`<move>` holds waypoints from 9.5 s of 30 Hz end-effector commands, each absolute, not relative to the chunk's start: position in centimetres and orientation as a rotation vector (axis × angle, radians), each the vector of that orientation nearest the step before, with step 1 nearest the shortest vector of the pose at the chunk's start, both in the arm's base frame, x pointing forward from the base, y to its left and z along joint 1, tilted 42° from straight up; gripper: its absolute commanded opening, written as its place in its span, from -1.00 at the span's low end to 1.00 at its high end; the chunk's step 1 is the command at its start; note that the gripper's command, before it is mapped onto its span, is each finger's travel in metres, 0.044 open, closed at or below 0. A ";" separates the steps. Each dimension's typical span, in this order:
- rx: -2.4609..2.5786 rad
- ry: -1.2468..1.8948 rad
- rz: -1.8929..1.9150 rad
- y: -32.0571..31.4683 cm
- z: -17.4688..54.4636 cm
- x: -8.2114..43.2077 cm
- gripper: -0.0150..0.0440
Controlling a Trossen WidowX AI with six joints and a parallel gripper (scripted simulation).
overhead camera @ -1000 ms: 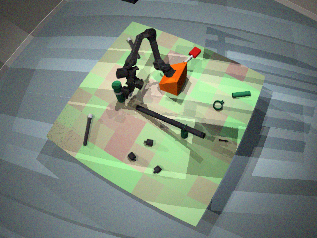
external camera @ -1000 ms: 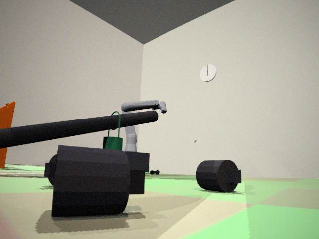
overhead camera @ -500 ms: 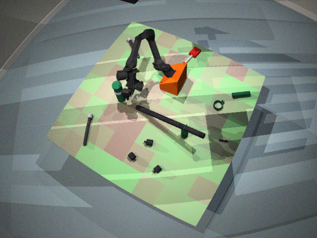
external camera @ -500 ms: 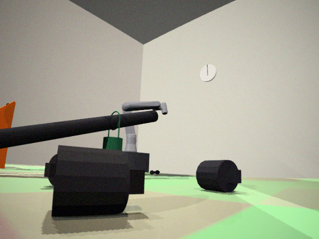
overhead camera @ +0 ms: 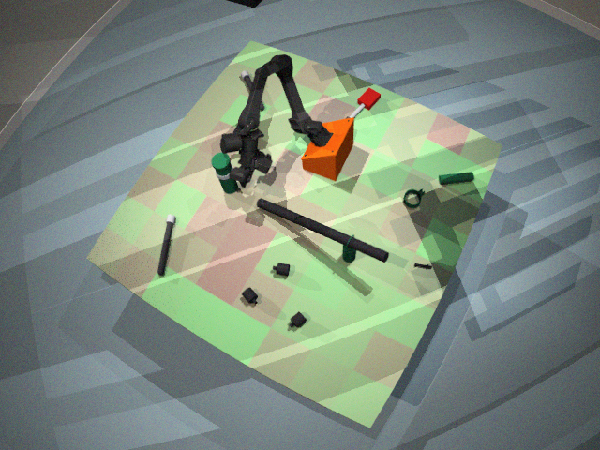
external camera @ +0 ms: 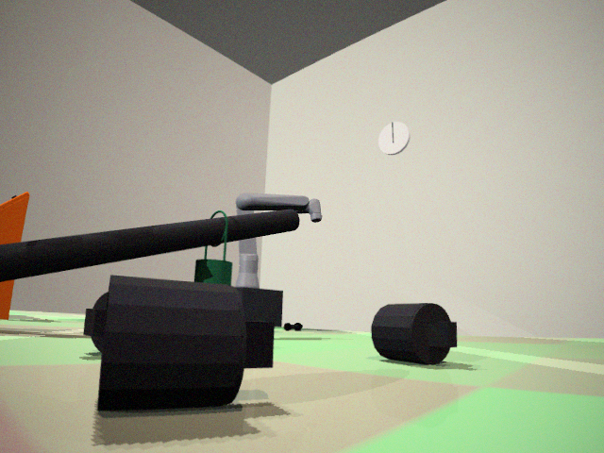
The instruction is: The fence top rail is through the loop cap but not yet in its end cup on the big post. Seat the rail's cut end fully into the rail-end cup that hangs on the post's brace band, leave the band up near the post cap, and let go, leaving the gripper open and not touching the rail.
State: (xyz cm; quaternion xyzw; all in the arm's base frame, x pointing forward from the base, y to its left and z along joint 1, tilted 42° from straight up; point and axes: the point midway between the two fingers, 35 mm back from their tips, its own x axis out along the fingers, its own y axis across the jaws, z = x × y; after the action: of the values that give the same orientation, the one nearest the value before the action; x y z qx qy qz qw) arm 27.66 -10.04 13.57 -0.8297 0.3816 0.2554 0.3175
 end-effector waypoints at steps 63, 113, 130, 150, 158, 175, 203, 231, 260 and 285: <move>-2.052 1.086 0.420 -8.7 13.6 30.0 0.84; -0.651 0.900 -0.344 10.8 12.7 27.4 1.00; -1.196 1.239 -0.045 9.8 9.3 29.0 1.00; -1.753 1.609 0.692 7.8 4.2 30.2 1.00; -1.754 1.609 0.690 5.5 1.5 30.6 1.00; -1.754 1.609 0.690 3.8 -0.4 30.9 1.00; -1.756 1.610 0.688 0.8 -3.8 31.4 1.00; -1.756 1.612 0.686 1.0 -3.6 31.3 -0.49; -1.887 1.782 0.498 3.5 2.2 30.6 -0.49; -1.887 1.782 0.498 3.7 2.7 30.8 -0.49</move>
State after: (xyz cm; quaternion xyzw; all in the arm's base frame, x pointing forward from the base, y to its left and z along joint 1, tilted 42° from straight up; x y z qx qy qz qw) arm 30.64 3.56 2.37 -0.6908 0.6550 0.1834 0.2455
